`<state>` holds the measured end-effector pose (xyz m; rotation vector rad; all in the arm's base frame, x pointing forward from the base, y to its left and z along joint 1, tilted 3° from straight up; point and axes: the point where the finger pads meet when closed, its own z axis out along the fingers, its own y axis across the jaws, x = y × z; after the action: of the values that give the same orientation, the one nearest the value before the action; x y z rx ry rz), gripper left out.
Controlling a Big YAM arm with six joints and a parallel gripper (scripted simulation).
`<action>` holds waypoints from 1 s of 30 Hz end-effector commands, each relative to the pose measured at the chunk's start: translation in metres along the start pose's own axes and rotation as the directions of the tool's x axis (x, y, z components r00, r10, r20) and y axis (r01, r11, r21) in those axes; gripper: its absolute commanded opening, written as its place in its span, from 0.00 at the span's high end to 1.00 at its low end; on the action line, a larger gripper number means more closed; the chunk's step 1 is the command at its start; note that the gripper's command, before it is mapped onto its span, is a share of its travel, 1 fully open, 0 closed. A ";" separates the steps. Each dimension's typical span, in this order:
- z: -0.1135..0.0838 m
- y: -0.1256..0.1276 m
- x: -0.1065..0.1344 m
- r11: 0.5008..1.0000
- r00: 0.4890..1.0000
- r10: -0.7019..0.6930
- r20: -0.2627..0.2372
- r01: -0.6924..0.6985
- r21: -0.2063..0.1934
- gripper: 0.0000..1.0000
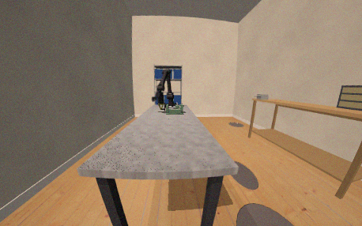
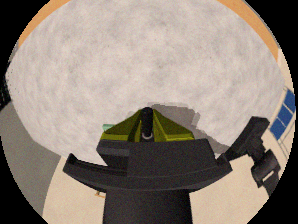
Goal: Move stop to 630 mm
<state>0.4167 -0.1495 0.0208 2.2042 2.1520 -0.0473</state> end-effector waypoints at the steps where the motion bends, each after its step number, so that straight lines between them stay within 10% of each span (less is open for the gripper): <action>1: -0.008 0.023 -0.003 1.000 1.000 0.004 0.008 -0.003 -0.024 0.94; 30: 0.001 0.057 0.000 0.999 1.000 0.001 0.007 -0.001 -0.036 0.94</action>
<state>0.4392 -0.1501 0.0197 2.2034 2.1496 -0.0501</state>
